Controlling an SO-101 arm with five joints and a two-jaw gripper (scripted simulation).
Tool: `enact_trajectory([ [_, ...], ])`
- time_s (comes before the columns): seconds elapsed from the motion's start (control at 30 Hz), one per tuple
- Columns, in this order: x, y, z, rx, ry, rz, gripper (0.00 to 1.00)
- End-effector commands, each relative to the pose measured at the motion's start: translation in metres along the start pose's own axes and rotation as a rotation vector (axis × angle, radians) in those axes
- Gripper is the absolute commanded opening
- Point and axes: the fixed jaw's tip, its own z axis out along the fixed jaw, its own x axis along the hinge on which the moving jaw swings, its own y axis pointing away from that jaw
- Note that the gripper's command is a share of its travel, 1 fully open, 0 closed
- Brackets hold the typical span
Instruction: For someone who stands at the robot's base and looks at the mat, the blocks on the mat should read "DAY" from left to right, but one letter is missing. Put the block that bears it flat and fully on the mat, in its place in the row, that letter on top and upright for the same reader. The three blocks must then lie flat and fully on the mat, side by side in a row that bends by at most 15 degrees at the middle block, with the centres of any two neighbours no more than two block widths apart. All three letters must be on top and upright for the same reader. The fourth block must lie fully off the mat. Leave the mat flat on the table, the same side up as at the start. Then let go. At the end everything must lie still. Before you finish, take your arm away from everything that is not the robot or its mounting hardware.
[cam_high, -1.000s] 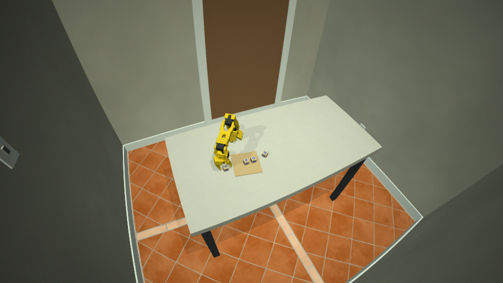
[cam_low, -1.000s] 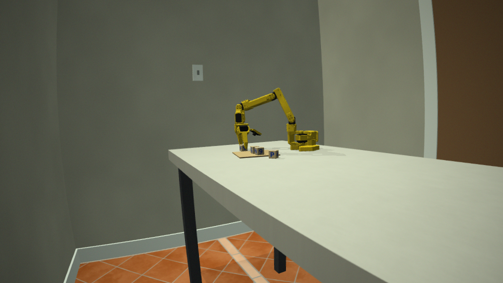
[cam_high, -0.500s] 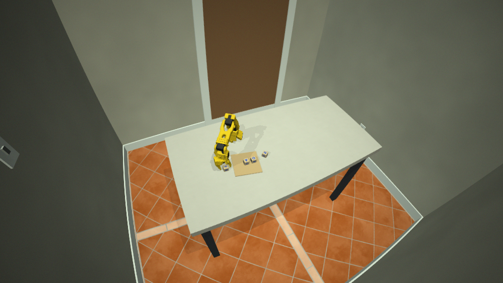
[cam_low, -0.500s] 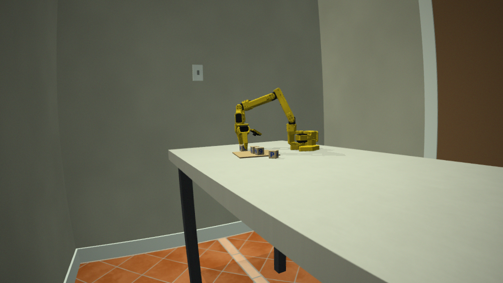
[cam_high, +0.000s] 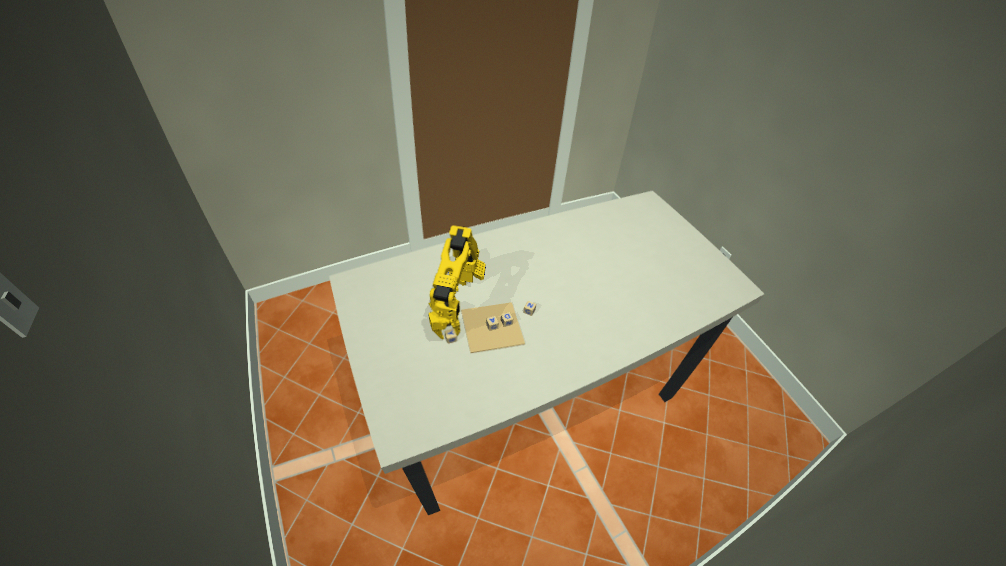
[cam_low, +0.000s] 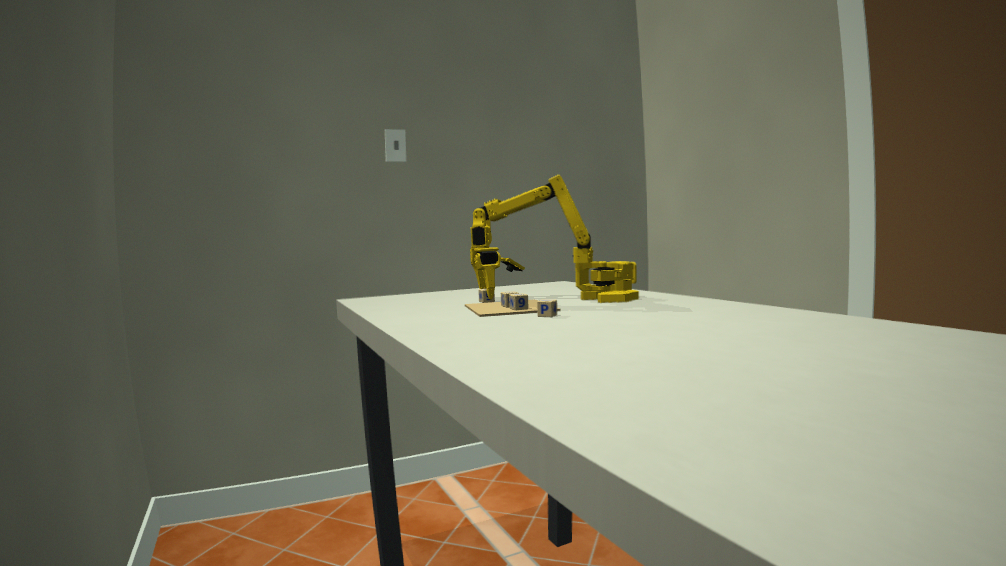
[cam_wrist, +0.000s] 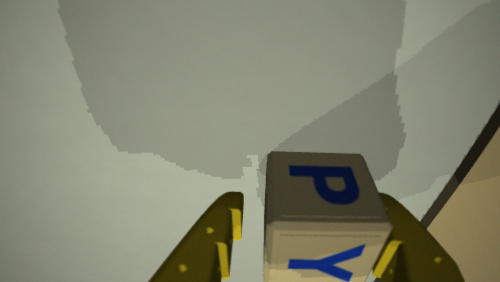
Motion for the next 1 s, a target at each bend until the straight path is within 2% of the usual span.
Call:
enact_trajectory([
  [0.0,0.0160,0.0062,-0.0276,-0.080,0.128,0.001,0.17],
  [0.7,0.0161,0.0038,-0.0274,-0.079,0.128,0.001,0.13],
  [0.97,0.0161,0.0038,-0.0274,-0.079,0.128,0.001,0.03],
])
